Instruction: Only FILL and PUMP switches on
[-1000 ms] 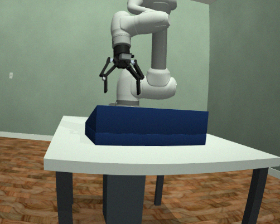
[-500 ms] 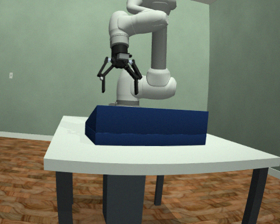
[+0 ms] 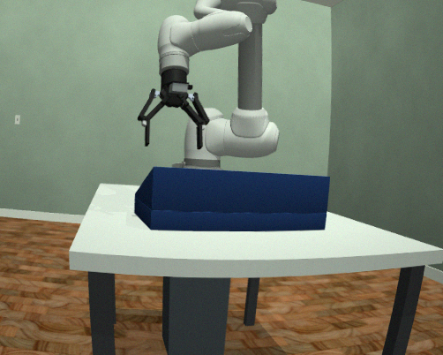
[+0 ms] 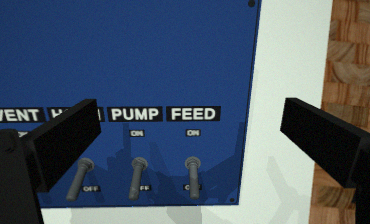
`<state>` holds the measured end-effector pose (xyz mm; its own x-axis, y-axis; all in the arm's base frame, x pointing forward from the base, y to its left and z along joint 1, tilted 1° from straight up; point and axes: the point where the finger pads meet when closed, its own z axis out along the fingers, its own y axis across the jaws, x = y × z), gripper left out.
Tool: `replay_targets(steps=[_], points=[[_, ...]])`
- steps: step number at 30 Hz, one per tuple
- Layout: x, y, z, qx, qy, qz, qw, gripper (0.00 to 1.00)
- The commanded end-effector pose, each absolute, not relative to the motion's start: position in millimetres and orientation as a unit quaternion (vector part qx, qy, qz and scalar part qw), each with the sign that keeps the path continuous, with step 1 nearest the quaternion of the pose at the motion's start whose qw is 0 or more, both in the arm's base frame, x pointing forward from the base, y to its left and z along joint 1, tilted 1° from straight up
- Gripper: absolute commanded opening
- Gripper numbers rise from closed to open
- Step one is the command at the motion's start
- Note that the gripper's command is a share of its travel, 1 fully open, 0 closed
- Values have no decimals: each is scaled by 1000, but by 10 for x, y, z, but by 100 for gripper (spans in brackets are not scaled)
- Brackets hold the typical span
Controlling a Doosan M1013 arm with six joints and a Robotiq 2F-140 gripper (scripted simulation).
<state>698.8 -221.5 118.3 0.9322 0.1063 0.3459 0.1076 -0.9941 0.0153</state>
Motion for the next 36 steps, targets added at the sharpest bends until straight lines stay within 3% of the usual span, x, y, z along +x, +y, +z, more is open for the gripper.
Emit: replay_targets(steps=[1,36], points=[[7000,-2273,1193,-983,-54,-177,2,100],[7011,-2374,1195,-983,-54,-177,2,100]])
